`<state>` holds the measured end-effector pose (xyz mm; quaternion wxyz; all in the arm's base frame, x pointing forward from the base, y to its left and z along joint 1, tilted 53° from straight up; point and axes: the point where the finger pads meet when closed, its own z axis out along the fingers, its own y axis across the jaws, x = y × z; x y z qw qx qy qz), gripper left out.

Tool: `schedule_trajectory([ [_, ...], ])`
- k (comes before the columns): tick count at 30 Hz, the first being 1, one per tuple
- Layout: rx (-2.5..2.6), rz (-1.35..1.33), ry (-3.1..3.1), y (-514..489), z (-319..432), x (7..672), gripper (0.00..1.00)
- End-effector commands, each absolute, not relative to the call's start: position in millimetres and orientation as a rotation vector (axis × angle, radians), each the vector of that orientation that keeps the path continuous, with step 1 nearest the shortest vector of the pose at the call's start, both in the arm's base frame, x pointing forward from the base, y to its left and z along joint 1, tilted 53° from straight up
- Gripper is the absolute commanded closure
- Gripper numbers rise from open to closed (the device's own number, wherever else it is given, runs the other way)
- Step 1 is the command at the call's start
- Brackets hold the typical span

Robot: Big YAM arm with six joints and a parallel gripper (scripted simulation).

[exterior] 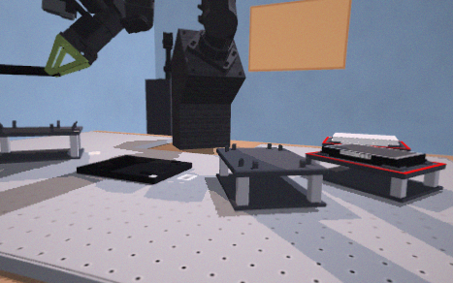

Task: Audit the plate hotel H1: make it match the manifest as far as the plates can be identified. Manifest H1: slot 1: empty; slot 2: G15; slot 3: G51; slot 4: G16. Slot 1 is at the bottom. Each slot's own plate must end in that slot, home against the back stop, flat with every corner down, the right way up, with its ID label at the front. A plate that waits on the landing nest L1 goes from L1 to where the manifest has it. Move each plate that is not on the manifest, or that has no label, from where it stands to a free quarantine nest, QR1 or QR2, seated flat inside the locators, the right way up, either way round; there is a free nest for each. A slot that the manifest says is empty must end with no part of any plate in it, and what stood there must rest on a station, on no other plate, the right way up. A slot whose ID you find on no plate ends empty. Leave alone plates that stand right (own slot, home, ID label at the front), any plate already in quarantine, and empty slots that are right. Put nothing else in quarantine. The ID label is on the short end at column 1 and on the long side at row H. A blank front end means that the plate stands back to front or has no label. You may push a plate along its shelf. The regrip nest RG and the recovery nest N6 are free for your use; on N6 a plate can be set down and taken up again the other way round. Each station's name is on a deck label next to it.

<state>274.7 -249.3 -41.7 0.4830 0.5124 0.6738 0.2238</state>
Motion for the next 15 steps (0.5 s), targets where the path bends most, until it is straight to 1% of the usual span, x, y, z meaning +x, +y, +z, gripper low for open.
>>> schedule_trajectory([
  [1, 1.242, 0.543, 1.629, -258, -37, 283, 0.14],
  [15, 1.240, 0.543, 1.628, -268, -37, 291, 0.14],
])
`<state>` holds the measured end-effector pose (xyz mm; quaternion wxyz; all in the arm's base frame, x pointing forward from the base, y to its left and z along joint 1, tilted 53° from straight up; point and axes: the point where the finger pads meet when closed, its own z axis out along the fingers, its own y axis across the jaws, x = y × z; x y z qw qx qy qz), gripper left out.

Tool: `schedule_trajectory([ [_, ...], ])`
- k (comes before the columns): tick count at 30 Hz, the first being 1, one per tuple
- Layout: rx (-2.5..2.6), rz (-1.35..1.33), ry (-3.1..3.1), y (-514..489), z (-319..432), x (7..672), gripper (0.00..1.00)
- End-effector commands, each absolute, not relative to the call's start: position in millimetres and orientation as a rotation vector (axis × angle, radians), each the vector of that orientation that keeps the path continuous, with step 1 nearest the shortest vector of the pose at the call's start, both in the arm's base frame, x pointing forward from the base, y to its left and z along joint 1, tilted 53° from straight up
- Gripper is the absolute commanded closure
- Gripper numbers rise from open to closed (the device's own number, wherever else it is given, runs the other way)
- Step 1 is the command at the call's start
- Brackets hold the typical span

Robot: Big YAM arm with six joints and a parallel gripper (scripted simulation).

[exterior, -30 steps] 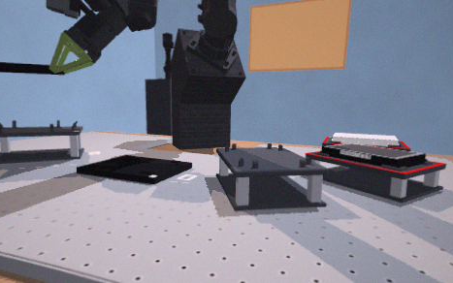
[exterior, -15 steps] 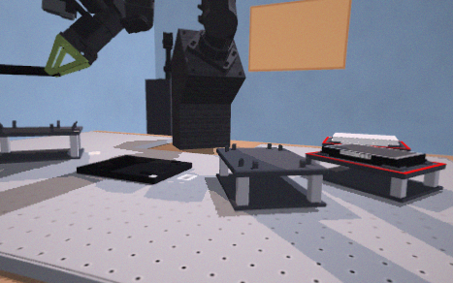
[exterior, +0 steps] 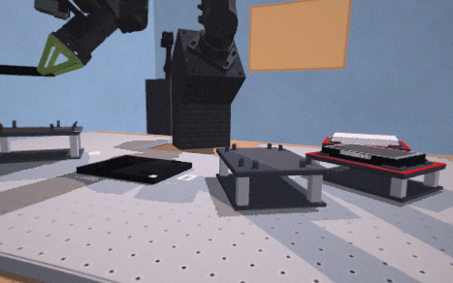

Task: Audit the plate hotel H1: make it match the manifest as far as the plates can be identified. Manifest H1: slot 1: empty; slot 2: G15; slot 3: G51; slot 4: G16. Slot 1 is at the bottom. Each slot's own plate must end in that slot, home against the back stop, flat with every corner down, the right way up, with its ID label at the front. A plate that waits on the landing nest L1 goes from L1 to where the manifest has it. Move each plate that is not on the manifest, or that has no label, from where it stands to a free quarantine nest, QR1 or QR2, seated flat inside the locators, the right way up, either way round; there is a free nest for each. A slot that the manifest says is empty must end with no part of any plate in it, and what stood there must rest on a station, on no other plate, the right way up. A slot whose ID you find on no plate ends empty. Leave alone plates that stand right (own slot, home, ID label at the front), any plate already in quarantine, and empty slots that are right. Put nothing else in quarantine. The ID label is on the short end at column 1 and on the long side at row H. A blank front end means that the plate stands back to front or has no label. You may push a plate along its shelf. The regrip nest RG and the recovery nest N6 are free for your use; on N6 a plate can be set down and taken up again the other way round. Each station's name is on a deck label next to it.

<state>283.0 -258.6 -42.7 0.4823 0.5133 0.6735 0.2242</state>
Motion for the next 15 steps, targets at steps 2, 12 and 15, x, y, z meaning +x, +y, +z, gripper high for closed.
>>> schedule_trajectory([
  [2, 1.243, 0.540, 1.625, -270.6, -36.7, 291.3, 0.14],
  [12, 1.248, 0.540, 1.625, -276.9, -38.2, 295.7, 0.14],
  [15, 1.244, 0.544, 1.629, -277.3, -38.7, 299.3, 0.14],
])
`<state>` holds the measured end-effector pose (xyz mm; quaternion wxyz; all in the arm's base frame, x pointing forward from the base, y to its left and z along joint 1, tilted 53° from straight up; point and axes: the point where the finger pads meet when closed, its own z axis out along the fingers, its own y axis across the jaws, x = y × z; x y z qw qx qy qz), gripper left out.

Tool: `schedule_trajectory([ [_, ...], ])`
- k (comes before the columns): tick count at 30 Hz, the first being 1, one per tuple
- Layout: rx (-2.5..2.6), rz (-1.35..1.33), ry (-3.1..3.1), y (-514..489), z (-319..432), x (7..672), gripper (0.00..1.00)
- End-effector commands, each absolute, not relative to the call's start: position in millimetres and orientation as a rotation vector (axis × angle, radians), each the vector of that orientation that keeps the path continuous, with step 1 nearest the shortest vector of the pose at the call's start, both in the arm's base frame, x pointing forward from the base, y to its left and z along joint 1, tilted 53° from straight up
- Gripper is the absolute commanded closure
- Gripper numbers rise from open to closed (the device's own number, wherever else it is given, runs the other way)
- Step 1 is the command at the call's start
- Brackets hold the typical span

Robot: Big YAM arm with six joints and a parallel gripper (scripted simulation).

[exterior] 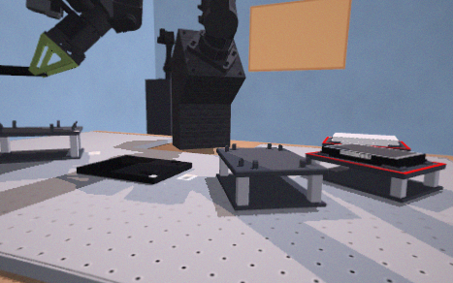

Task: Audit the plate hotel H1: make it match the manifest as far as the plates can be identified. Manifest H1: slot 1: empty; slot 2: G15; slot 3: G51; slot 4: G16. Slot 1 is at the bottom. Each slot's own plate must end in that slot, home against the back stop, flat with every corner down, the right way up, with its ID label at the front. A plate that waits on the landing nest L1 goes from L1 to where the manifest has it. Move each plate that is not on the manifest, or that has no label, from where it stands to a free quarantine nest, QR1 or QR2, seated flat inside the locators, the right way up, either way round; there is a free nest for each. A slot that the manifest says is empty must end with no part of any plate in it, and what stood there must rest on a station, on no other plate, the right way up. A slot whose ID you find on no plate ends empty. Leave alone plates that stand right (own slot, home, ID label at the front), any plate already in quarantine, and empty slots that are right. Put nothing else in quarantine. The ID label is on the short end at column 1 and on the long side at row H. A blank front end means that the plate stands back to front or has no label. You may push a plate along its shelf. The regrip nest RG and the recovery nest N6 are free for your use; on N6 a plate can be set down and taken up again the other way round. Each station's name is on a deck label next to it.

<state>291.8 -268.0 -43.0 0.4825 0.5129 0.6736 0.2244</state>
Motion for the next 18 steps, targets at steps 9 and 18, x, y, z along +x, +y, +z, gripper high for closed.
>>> schedule_trajectory([
  [9, 1.255, 0.543, 1.626, -285, -42, 302, 0.14],
  [18, 1.252, 0.544, 1.628, -290, -41, 308, 0.14],
])
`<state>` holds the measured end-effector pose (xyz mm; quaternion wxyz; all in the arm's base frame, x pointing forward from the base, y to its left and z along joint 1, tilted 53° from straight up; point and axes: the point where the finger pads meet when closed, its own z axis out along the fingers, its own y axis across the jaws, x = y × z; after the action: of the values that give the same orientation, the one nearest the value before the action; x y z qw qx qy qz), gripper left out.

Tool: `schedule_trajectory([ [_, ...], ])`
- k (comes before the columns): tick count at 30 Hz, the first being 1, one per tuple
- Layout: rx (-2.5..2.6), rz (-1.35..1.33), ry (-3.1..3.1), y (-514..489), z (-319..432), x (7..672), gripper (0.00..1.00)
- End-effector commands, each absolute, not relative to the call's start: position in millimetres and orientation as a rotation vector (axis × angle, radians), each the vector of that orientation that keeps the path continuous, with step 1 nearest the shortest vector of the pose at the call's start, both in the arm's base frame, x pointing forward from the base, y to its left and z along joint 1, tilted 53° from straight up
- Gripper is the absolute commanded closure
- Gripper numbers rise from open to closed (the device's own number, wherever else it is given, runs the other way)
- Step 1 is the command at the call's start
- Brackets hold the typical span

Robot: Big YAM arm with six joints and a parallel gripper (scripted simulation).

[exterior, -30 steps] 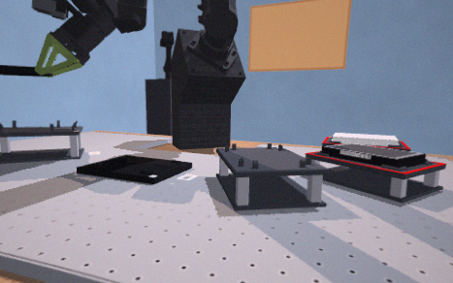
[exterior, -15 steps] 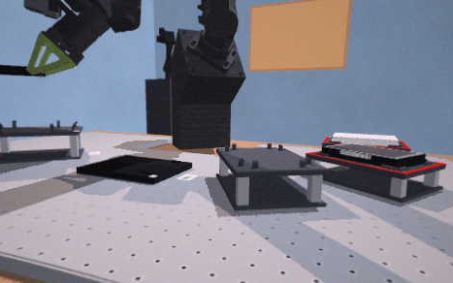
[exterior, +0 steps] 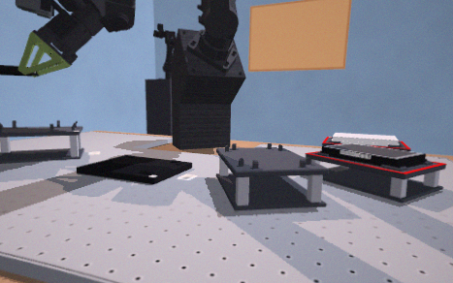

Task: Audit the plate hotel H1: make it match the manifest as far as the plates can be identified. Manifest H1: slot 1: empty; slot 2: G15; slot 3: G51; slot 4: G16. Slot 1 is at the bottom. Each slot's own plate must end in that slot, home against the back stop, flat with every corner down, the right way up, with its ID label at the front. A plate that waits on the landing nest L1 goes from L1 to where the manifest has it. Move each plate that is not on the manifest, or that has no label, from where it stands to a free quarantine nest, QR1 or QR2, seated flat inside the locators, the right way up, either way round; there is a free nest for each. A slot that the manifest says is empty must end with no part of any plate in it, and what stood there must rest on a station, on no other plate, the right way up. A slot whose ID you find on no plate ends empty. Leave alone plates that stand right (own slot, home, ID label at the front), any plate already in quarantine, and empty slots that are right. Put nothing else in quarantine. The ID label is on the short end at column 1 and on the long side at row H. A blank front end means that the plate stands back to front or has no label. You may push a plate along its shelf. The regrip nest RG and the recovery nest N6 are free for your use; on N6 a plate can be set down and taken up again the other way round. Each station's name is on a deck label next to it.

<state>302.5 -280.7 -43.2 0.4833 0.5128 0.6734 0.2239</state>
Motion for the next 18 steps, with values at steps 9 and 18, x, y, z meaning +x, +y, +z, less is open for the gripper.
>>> schedule_trajectory([
  [9, 1.250, 0.546, 1.629, -294, -42, 314, 0.14],
  [18, 1.252, 0.545, 1.628, -302, -42, 319, 0.14],
])
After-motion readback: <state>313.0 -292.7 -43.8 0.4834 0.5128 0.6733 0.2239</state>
